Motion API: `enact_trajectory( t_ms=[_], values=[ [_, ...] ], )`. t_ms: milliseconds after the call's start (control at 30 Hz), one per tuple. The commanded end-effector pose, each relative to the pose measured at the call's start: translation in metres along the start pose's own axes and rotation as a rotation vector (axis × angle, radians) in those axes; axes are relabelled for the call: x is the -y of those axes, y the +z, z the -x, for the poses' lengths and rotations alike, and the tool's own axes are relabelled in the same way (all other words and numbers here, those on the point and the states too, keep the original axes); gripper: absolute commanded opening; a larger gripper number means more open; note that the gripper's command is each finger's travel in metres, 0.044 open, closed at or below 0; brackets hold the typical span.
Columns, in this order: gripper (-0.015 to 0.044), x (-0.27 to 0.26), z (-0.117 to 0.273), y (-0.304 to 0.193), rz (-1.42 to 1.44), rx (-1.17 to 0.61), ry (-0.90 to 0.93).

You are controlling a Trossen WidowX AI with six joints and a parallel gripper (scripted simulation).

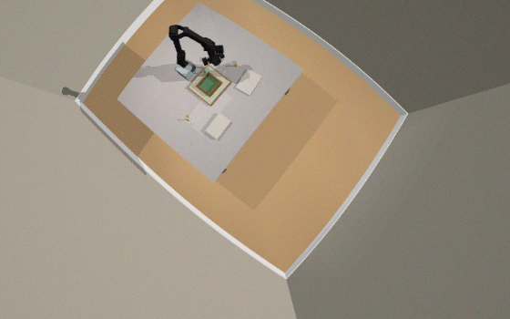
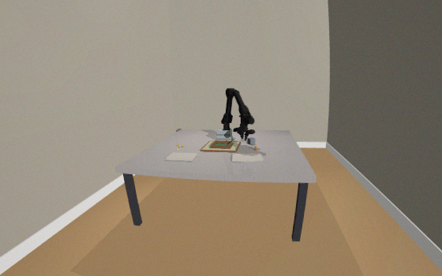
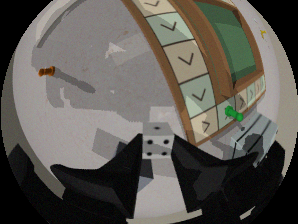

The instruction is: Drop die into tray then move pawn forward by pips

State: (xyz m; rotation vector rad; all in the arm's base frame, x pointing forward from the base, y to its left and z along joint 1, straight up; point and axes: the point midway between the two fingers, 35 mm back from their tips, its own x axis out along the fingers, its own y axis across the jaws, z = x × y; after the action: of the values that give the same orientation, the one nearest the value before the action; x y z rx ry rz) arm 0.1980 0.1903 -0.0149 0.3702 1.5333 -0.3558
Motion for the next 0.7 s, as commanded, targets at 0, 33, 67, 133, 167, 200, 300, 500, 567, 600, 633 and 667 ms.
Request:
enact_trajectory(
  t_ms=[0,33,67,133,167,200,300,500,567,600,633,667],
  values=[
    [0.0,-0.004,0.033,0.002,-0.001,0.004,0.019],
    [0.0,-0.003,0.04,0.002,-0.001,0.004,0.019],
    [0.0,-0.002,0.047,0.001,-0.001,0.004,0.019],
    [0.0,0.0,0.061,0.001,-0.001,0.004,0.019],
    [0.0,0.002,0.068,0.001,-0.001,0.004,0.019],
    [0.0,0.003,0.075,0.0,-0.001,0.004,0.019],
    [0.0,0.008,0.091,-0.001,-0.001,0.004,0.018],
    [0.0,0.008,0.092,0.0,0.001,0.004,0.018],
    [0.0,0.01,0.091,0.006,0.017,0.004,0.018],
    [0.0,0.011,0.09,0.01,0.029,0.005,0.018],
    [0.0,0.013,0.089,0.014,0.04,0.006,0.018],
    [0.0,0.015,0.088,0.019,0.052,0.006,0.017]
  ],
)
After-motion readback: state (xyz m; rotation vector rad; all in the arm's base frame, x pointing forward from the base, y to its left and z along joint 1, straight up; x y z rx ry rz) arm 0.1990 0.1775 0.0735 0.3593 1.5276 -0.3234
